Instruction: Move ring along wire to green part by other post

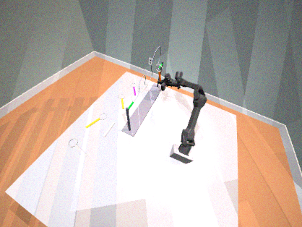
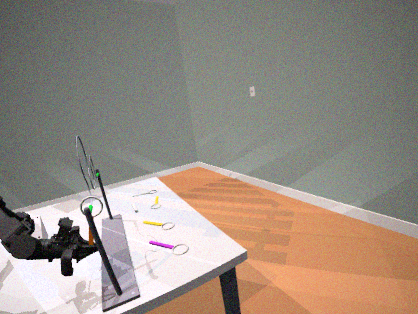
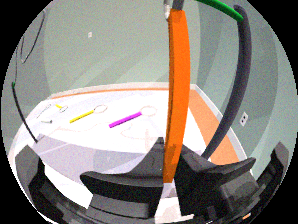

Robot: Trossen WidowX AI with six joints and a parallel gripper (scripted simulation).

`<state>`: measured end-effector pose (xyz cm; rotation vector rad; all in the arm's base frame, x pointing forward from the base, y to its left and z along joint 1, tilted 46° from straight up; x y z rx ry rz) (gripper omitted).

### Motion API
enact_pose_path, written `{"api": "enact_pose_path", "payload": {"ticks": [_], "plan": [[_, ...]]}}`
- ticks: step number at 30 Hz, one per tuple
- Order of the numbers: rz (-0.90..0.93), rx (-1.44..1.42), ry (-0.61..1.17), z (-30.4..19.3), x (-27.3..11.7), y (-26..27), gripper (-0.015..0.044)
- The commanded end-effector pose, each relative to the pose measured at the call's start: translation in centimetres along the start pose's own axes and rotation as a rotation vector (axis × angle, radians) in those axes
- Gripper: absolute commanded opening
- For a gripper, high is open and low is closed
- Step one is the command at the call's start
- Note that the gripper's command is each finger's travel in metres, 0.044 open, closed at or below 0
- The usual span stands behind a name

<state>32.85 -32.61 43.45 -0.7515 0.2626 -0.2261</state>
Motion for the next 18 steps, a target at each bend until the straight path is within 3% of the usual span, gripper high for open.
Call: {"api": "enact_pose_path", "payload": {"ticks": [1, 8, 18], "plan": [[-0.001, -0.001, 0.079, 0.3, -1.2, 0.6, -0.0150], [0.006, 0.029, 0.201, 0.6, -2.8, 1.7, -0.0150], [0.049, 0.123, 0.209, 0.5, -2.9, 3.8, -0.0150]]}}
Point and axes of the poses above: the point midway between the two fingers, 35 mm back from their tips, its own x axis out along the fingers, its own y axis across the jaws, z = x × y, the point moved 1 cm from there along -x, back along the fingers, and after that the axes turned 3 degrees about x, right-handed, at the moved point
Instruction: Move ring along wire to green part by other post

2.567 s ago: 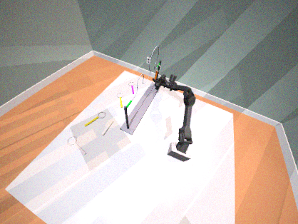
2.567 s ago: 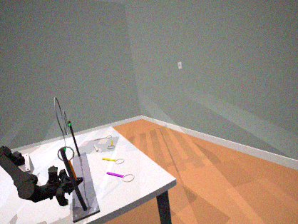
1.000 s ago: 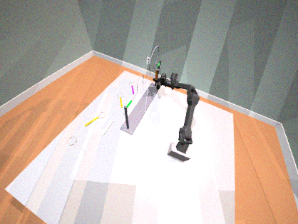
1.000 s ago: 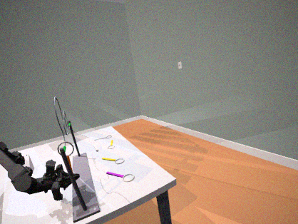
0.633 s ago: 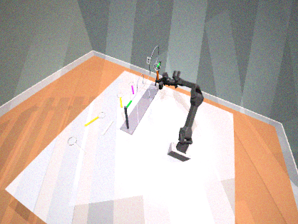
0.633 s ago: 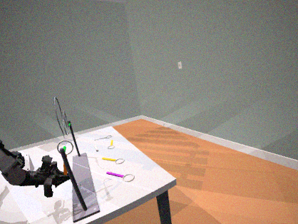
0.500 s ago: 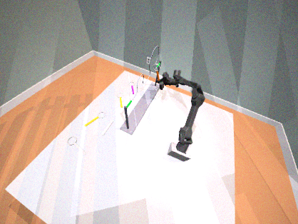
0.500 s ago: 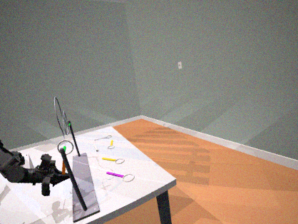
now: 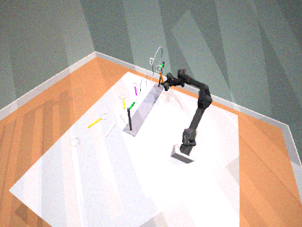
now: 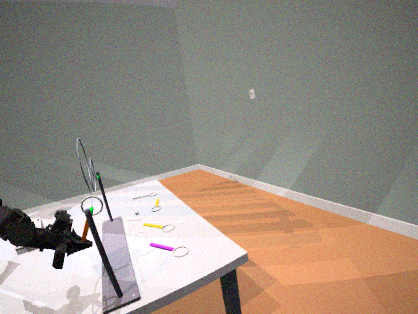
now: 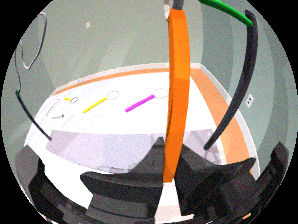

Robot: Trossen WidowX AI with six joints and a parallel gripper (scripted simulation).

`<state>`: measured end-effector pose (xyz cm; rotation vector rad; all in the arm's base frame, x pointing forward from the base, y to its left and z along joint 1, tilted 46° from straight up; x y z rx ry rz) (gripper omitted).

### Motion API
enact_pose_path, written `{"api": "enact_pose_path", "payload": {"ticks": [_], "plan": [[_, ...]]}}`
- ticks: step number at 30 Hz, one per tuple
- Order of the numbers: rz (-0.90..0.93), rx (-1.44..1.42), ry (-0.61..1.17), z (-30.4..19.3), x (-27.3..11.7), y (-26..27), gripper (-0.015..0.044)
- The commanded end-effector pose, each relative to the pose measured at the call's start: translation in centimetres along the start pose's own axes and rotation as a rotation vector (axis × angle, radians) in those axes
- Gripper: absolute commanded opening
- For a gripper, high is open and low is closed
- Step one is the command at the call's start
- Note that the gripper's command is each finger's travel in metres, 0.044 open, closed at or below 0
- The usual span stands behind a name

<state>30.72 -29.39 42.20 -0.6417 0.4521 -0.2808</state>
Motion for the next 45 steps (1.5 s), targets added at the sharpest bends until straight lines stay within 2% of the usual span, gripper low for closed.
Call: {"api": "enact_pose_path", "payload": {"ticks": [1, 21, 45], "plan": [[0.028, 0.051, 0.009, -0.1, -0.1, 1.1, -0.0150], [0.223, 0.401, 0.020, 0.8, -0.8, 7.2, -0.0150], [0.474, 0.858, 0.035, 4.8, -3.2, 13.0, -0.0150]]}}
Point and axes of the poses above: the point midway between the two fingers, 35 mm back from their tips, its own x axis out along the fingers, its own y axis across the jaws, z = x × y, the point moved 1 cm from there along -x, back along the fingers, and after that the axes turned 3 degrees about x, right-handed, at the moved point
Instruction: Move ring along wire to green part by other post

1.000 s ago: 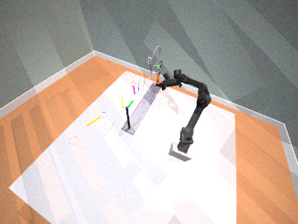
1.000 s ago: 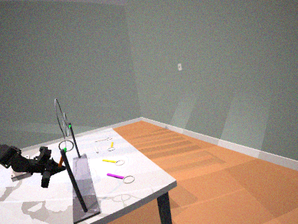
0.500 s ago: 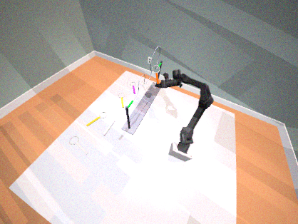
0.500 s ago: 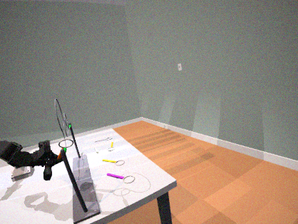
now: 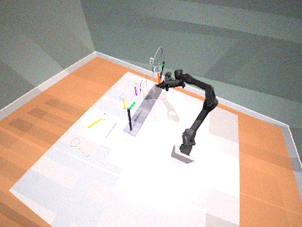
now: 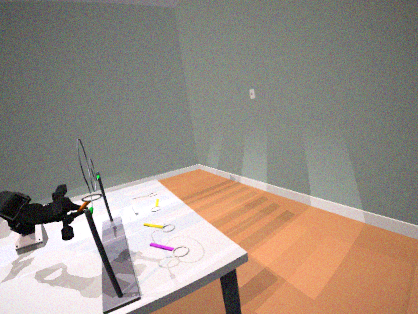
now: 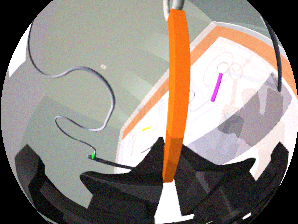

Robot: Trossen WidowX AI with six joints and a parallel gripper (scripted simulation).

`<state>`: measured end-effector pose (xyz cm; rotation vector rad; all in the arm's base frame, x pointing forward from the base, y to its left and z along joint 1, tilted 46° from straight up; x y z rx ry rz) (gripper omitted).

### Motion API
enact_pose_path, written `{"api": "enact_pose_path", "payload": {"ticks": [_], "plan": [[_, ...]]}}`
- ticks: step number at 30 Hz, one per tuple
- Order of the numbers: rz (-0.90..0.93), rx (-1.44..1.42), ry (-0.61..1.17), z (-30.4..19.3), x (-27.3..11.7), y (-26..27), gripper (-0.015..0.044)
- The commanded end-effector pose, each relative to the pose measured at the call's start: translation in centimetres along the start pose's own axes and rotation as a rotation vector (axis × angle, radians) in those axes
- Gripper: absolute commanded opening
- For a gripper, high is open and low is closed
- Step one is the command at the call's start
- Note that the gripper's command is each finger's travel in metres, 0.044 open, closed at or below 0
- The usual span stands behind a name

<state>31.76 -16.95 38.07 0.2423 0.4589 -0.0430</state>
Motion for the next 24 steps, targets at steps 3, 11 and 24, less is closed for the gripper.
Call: {"api": "enact_pose_path", "payload": {"ticks": [3, 11, 24], "plan": [[0.070, 0.111, 0.002, 0.0, -0.2, 2.2, -0.0150], [0.141, 0.242, 0.008, 0.3, -0.5, 4.3, -0.0150], [0.231, 0.411, 0.016, 1.1, -1.1, 7.0, -0.0150]]}}
Point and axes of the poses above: the point midway between the two fingers, 35 mm back from their tips, its own x axis out along the fingers, its own y axis across the jaws, z = x × y, the point moved 1 cm from there along -x, back along the fingers, and after that the axes turned 3 degrees about x, right-handed, at the moved point
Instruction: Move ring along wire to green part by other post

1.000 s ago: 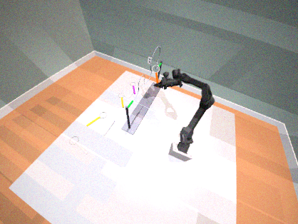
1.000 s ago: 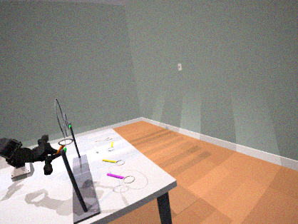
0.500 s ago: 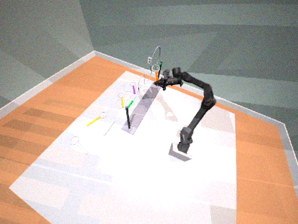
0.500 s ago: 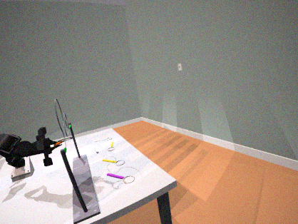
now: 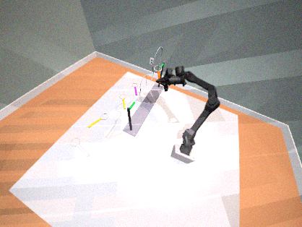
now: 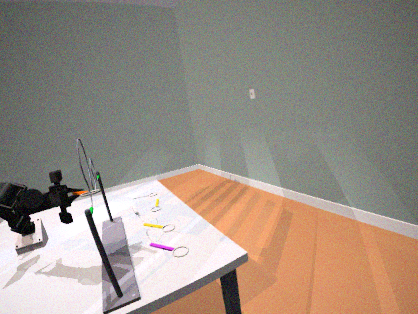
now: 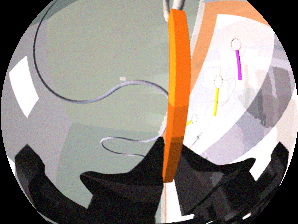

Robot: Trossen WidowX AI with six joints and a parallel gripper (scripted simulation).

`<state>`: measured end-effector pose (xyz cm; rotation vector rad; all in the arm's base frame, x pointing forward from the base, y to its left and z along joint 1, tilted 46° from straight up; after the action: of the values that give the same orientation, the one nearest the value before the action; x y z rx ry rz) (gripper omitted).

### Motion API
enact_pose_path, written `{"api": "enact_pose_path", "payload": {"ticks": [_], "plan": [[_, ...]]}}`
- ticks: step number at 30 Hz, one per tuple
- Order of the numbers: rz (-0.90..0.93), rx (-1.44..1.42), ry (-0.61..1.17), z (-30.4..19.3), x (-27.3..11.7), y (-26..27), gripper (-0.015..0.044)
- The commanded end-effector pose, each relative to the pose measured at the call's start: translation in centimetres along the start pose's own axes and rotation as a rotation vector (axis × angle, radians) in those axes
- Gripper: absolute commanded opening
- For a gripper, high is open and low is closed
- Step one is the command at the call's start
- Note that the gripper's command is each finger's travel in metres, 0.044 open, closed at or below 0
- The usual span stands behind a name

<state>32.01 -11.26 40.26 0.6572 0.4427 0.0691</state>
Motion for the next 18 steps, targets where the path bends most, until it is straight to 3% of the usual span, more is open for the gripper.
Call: {"api": "enact_pose_path", "payload": {"ticks": [1, 18], "plan": [[0.038, 0.045, -0.001, 0.0, -0.2, 1.2, -0.0150], [0.137, 0.236, 0.010, 0.3, -0.6, 4.4, -0.0150]]}}
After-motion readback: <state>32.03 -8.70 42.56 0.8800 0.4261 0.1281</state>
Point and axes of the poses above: the point midway between the two fingers, 35 mm back from their tips, its own x axis out along the fingers, its own y axis across the jaws, z = x × y, the point moved 1 cm from there along -x, back along the fingers, and after that the axes turned 3 degrees about x, right-handed, at the moved point
